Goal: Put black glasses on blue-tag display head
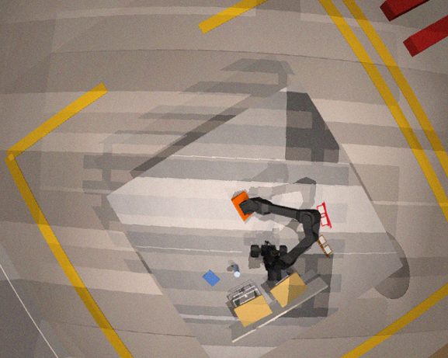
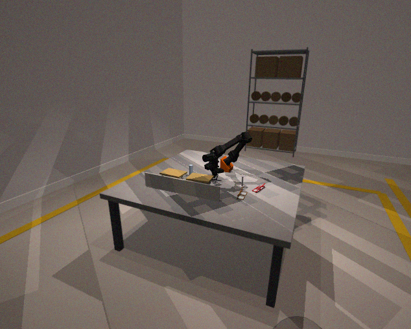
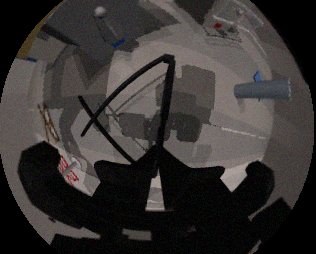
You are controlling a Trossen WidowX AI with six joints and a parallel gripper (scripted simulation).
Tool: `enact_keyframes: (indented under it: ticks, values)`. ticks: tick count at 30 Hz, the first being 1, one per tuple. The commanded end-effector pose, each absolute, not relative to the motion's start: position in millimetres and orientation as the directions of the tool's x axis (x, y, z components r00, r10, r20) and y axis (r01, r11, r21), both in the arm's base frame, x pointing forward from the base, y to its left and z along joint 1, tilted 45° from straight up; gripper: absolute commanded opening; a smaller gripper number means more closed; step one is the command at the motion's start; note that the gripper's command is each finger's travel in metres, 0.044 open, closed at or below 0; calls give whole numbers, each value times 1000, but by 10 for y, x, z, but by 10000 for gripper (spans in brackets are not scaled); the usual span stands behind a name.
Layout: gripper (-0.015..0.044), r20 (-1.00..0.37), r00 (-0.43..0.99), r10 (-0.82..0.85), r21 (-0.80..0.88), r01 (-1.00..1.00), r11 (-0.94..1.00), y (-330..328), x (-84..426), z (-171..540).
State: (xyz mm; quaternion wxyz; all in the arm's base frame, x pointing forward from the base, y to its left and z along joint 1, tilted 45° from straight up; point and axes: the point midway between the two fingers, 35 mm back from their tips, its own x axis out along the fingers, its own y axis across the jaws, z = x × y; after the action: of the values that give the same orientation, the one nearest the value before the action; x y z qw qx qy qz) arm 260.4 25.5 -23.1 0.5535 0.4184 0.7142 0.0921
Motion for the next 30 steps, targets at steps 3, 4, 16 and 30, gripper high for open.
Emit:
enact_keyframes:
  ticks: [3,4,16,30]
  values:
    - [0,-717,-33,696,594,493,636,118,2647,-115]
    - [0,-718,-32,695,593,493,636,76,2655,-76]
    - [0,-718,-32,696,593,495,635,-405,2698,395]
    - [0,-727,-30,686,620,400,675,-196,2750,794]
